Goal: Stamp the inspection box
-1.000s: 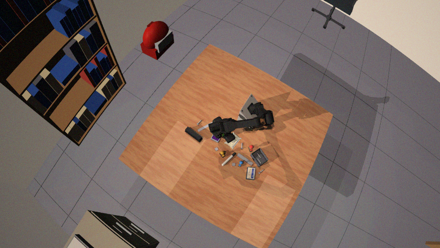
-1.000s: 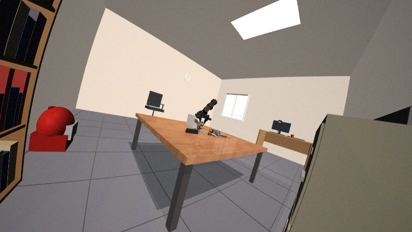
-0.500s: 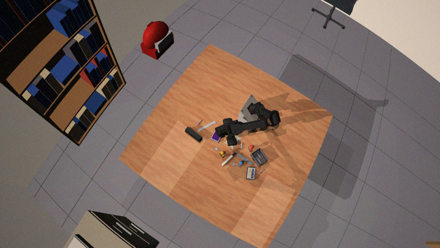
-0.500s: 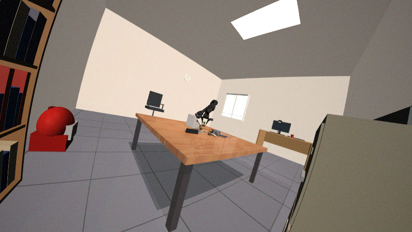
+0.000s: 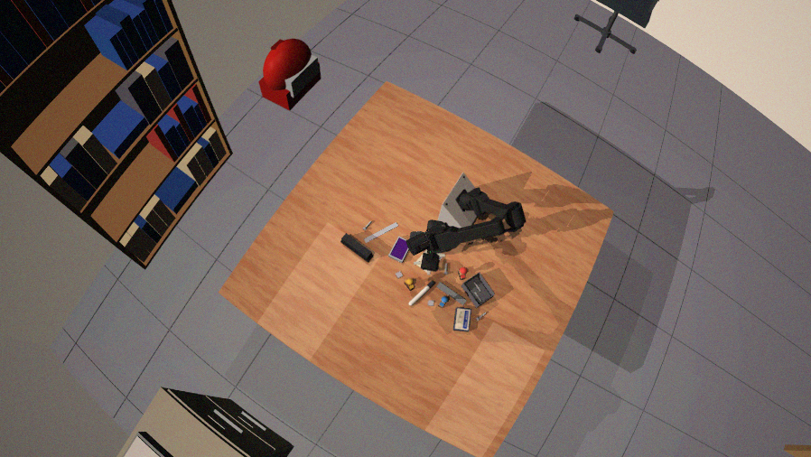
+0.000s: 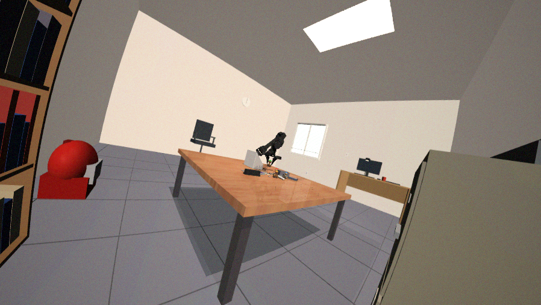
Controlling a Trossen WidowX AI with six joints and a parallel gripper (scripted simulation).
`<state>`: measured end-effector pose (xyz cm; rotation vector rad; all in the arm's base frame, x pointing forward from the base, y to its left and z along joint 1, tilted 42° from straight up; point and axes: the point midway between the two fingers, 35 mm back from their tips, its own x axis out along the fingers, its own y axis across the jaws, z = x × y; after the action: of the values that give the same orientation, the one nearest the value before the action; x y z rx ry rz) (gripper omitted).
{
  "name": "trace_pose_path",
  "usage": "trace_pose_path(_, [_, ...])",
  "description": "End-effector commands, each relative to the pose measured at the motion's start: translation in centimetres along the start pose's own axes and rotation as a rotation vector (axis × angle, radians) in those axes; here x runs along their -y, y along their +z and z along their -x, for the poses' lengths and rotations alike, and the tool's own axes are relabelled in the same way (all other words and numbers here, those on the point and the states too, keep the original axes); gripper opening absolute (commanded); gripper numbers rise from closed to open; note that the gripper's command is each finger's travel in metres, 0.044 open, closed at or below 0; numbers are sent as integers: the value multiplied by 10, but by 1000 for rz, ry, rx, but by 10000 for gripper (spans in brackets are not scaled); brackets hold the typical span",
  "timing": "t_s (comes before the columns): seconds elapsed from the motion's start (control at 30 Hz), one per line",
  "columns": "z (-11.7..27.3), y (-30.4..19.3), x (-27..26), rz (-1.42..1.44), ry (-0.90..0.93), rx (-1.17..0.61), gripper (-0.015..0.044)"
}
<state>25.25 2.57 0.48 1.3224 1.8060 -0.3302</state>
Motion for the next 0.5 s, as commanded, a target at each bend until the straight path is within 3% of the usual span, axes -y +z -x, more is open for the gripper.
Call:
trace_pose_path(0.0, [0, -4, 0, -32, 4, -4, 0])
trace_pose_path(0.47, [-10, -4, 0, -34, 4, -3, 0])
